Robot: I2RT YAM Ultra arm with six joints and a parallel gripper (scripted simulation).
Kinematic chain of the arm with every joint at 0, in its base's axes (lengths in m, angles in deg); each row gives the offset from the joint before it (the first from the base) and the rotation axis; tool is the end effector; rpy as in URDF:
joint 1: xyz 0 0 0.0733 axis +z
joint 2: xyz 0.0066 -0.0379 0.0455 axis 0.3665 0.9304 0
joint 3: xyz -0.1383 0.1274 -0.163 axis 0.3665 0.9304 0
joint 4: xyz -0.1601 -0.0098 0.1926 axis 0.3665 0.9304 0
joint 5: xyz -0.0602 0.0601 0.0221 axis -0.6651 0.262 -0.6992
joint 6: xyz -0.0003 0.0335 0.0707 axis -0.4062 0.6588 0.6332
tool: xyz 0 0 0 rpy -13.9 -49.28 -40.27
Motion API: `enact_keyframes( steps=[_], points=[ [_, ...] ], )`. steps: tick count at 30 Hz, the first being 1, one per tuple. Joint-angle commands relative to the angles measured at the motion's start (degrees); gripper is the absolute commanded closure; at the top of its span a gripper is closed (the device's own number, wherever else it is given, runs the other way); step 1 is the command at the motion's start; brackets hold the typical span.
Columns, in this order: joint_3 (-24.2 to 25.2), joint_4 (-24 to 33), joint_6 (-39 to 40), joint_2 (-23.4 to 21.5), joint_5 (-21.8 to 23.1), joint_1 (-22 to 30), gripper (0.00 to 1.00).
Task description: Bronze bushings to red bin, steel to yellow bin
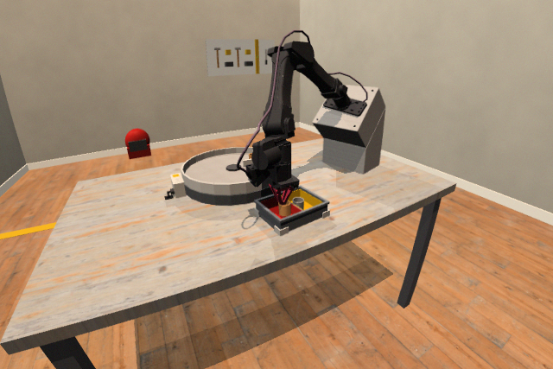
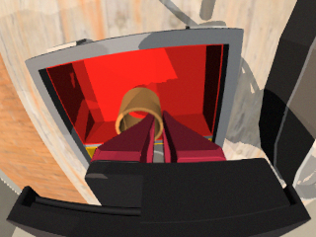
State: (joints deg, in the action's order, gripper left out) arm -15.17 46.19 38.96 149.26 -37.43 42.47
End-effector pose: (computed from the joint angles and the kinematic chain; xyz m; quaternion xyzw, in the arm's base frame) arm 0.3975 0.1413 0.2209 0.0665 0.9217 0.0742 0.3749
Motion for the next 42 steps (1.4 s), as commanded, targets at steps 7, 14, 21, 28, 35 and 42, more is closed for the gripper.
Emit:
enact_keyframes(
  steps=[7, 14, 21, 28, 35, 42],
  points=[
    [-1.68, -0.55, -0.31, -0.54, 0.50, -0.60, 1.00],
    [-1.76, -0.55, -0.36, -1.39, 0.55, -0.44, 1.00],
    [-1.99, -0.92, -0.44, 0.38, 0.61, -0.70, 1.00],
    [-2.09, -0.97, -0.46, 0.82, 0.67, -0.59, 1.00],
    [-2.11, -1.00, -0.45, 0.08, 0.66, -0.62, 1.00],
    [-2.12, -1.00, -0.45, 0.08, 0.66, -0.62, 1.00]
  ],
)
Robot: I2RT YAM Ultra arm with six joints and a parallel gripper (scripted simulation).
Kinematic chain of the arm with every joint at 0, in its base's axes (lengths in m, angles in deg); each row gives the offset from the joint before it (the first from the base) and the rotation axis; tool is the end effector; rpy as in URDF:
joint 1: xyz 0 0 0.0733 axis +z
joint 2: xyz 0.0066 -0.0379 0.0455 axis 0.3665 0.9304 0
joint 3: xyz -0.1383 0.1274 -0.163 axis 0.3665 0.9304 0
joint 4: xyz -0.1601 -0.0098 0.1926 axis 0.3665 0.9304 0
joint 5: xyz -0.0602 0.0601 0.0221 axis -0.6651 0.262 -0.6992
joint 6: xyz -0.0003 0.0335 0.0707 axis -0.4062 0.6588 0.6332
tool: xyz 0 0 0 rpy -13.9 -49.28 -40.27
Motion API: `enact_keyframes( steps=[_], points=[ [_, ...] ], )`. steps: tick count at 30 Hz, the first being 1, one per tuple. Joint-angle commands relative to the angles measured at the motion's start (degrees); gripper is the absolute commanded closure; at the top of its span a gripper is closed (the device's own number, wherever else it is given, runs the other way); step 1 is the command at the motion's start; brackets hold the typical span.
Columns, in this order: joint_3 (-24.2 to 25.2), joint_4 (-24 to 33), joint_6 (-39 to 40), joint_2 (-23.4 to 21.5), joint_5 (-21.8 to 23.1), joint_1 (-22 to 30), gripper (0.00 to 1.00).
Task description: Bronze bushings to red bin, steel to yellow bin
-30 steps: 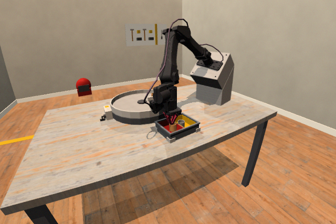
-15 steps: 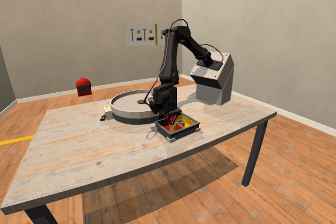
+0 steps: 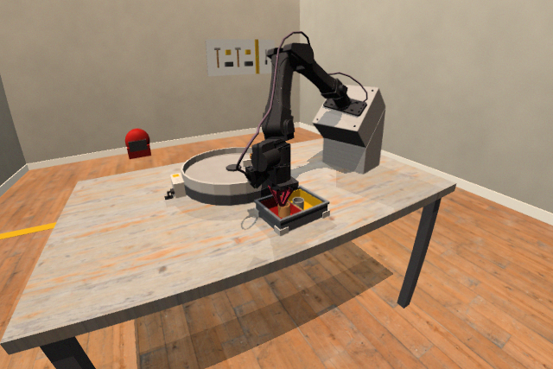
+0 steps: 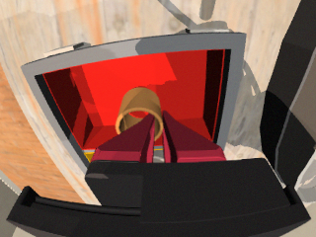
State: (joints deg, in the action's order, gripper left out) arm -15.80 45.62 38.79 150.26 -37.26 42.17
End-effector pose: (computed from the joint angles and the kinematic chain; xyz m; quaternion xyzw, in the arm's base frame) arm 0.4020 0.1408 0.2185 0.0671 0.9211 0.0746 0.3762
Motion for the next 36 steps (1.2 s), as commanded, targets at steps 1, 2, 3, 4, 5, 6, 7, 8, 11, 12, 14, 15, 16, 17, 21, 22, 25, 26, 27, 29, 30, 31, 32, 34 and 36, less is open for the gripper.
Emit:
enact_keyframes(
  steps=[1, 2, 3, 4, 5, 6, 7, 8, 11, 12, 14, 15, 16, 17, 21, 22, 25, 26, 27, 29, 30, 31, 32, 34, 36],
  points=[
    [-1.48, -0.43, -0.28, -0.92, 0.49, -0.32, 1.00],
    [-1.48, -0.43, -0.28, -0.92, 0.49, -0.32, 1.00],
    [-1.48, -0.43, -0.28, -0.92, 0.49, -0.32, 1.00],
    [-1.48, -0.43, -0.28, -0.92, 0.49, -0.32, 1.00],
    [-1.48, -0.43, -0.28, -0.92, 0.49, -0.32, 1.00],
    [-1.48, -0.43, -0.28, -0.92, 0.49, -0.32, 1.00],
    [-1.48, -0.43, -0.28, -0.92, 0.49, -0.32, 1.00],
    [-1.48, -0.43, -0.28, -0.92, 0.49, -0.32, 1.00],
    [-1.48, -0.43, -0.28, -0.92, 0.49, -0.32, 1.00],
    [-1.48, -0.43, -0.28, -0.92, 0.49, -0.32, 1.00],
    [-1.48, -0.43, -0.28, -0.92, 0.49, -0.32, 1.00],
    [-1.48, -0.43, -0.28, -0.92, 0.49, -0.32, 1.00],
    [-1.48, -0.43, -0.28, -0.92, 0.49, -0.32, 1.00],
    [-1.48, -0.43, -0.28, -0.92, 0.49, -0.32, 1.00],
    [-1.48, -0.43, -0.28, -0.92, 0.49, -0.32, 1.00],
    [-1.48, -0.43, -0.28, -0.92, 0.49, -0.32, 1.00],
    [-1.48, -0.43, -0.28, -0.92, 0.49, -0.32, 1.00],
    [-1.48, -0.43, -0.28, -0.92, 0.49, -0.32, 1.00],
    [-1.48, -0.45, -0.28, -0.92, 0.48, -0.31, 1.00],
    [-1.10, -0.77, -0.25, -0.90, 0.46, -0.27, 1.00],
    [-0.61, -0.98, -0.22, -0.87, 0.44, -0.23, 1.00],
    [-0.03, -1.04, -0.19, -0.84, 0.41, -0.18, 1.00],
    [0.57, -1.10, -0.16, -0.82, 0.38, -0.13, 1.00],
    [0.61, -0.78, -0.11, -0.83, 0.34, -0.05, 1.00],
    [0.21, -0.69, -0.11, -0.83, 0.33, -0.04, 1.00]
  ],
)
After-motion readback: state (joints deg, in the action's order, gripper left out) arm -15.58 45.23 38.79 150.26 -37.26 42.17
